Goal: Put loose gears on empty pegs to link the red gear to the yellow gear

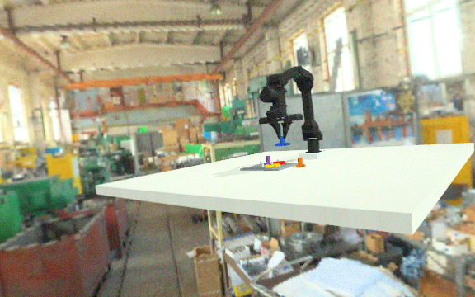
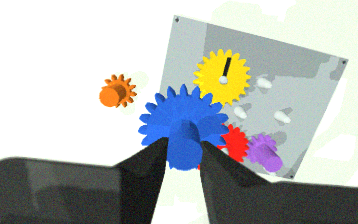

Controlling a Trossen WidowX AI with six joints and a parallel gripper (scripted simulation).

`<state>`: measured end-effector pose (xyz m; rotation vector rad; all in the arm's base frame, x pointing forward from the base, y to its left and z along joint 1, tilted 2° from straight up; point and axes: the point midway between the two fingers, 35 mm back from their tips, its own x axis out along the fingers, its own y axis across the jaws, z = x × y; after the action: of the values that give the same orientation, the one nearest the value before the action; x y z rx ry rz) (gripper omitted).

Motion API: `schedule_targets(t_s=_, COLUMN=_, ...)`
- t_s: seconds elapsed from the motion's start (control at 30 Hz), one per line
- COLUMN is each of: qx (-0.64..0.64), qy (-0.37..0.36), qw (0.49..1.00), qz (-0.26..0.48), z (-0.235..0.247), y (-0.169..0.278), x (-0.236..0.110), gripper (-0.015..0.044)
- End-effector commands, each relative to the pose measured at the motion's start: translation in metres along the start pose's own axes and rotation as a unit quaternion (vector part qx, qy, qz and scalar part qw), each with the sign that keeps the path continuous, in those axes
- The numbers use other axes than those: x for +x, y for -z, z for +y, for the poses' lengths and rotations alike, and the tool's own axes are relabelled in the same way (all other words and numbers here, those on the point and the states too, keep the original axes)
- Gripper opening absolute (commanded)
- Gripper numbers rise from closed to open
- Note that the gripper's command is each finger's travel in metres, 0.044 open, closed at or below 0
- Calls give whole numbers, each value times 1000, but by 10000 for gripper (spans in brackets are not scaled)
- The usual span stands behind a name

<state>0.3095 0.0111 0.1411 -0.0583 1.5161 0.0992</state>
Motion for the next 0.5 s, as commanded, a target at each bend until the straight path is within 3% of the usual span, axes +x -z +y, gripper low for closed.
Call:
schedule_targets(t_s=0.0, qx=-1, qy=-1, qw=1000, qz=3, z=-8, y=-1, x=4, gripper=0)
schedule_targets(t_s=0.47, qx=-1, qy=0, qw=1000, qz=3, z=-42, y=-4, x=14, gripper=0)
